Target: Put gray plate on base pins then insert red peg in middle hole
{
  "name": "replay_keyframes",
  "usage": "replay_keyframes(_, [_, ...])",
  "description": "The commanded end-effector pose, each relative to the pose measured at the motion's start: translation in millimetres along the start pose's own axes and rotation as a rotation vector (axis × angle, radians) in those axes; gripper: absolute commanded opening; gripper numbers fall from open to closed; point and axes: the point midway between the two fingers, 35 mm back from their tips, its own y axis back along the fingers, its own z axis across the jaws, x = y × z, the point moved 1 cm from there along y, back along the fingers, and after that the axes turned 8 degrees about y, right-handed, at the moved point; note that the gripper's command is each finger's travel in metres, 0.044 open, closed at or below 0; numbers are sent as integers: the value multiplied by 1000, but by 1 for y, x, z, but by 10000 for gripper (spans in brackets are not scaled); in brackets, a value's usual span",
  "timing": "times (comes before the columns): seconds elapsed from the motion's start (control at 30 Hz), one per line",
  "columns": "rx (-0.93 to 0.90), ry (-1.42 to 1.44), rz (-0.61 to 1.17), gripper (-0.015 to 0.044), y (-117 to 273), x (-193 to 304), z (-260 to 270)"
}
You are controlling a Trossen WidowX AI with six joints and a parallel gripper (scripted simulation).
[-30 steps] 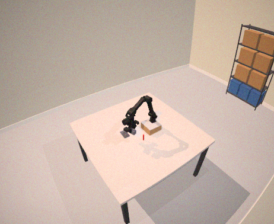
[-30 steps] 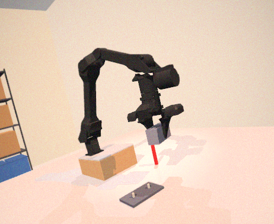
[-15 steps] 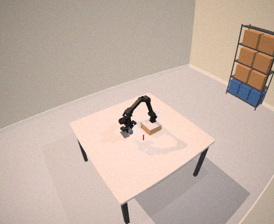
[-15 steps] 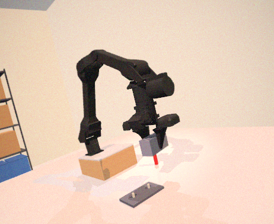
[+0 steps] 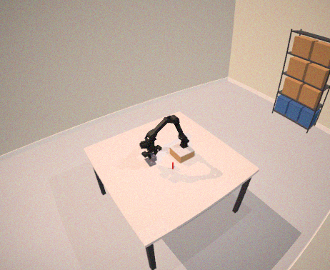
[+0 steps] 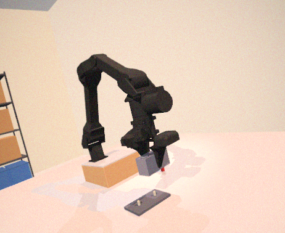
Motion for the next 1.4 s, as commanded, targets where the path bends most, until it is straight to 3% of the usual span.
replay_keyframes(0.0, [12,-28,-2,0,-10,-13,-4])
replay_keyframes(0.43, [14,-116,-6,0,-28,-48,-14])
replay_keyframes(1.37, [14,-117,-6,0,-28,-48,-15])
